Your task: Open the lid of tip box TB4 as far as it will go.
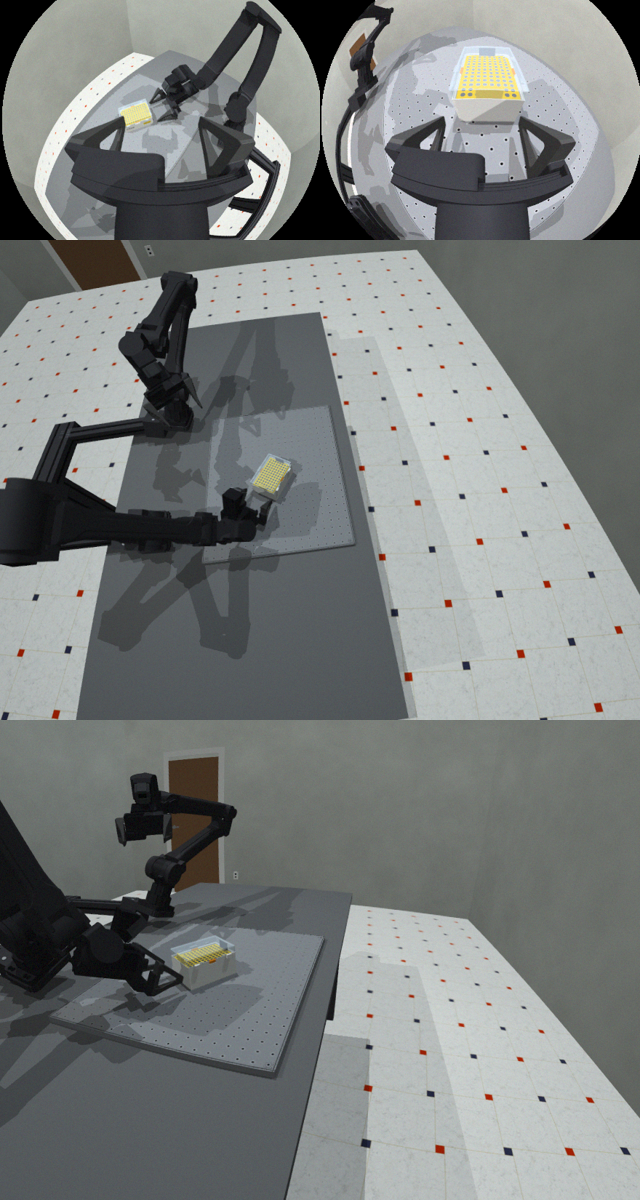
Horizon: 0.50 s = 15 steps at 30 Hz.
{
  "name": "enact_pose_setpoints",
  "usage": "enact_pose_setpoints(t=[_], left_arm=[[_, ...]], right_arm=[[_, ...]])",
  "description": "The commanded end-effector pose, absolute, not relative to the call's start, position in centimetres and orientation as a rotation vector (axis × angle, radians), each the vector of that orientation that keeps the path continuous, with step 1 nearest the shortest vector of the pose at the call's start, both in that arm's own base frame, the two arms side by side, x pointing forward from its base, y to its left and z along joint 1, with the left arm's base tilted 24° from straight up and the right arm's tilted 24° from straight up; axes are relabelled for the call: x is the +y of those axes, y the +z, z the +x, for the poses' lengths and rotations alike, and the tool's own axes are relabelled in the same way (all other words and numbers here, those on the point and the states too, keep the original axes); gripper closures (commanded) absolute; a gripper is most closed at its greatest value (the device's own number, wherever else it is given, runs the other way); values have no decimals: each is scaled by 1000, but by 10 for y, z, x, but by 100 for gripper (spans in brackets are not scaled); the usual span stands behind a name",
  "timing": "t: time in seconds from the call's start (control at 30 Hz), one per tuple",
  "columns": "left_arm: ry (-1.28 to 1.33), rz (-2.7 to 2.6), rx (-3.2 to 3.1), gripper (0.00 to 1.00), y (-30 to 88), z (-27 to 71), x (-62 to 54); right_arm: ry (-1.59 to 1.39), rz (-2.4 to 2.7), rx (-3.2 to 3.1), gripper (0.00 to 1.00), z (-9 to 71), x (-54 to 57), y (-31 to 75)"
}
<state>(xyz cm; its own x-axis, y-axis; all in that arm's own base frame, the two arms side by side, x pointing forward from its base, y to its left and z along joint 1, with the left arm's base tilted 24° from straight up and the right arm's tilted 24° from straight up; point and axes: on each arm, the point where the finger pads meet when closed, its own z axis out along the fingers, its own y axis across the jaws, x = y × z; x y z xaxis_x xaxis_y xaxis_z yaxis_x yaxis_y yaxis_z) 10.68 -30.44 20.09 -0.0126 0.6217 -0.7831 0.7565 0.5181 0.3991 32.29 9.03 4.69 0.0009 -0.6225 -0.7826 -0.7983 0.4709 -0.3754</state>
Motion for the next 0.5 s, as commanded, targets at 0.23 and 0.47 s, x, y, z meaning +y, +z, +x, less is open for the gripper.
enact_pose_setpoints(t=[0.23,0.47], left_arm=[[-165,1126,1707,0,209,119,-311],[-134,1128,1722,0,190,126,-303]], right_arm=[[206,-1219,1667,0,346,102,52],[207,-1218,1667,0,352,109,46]])
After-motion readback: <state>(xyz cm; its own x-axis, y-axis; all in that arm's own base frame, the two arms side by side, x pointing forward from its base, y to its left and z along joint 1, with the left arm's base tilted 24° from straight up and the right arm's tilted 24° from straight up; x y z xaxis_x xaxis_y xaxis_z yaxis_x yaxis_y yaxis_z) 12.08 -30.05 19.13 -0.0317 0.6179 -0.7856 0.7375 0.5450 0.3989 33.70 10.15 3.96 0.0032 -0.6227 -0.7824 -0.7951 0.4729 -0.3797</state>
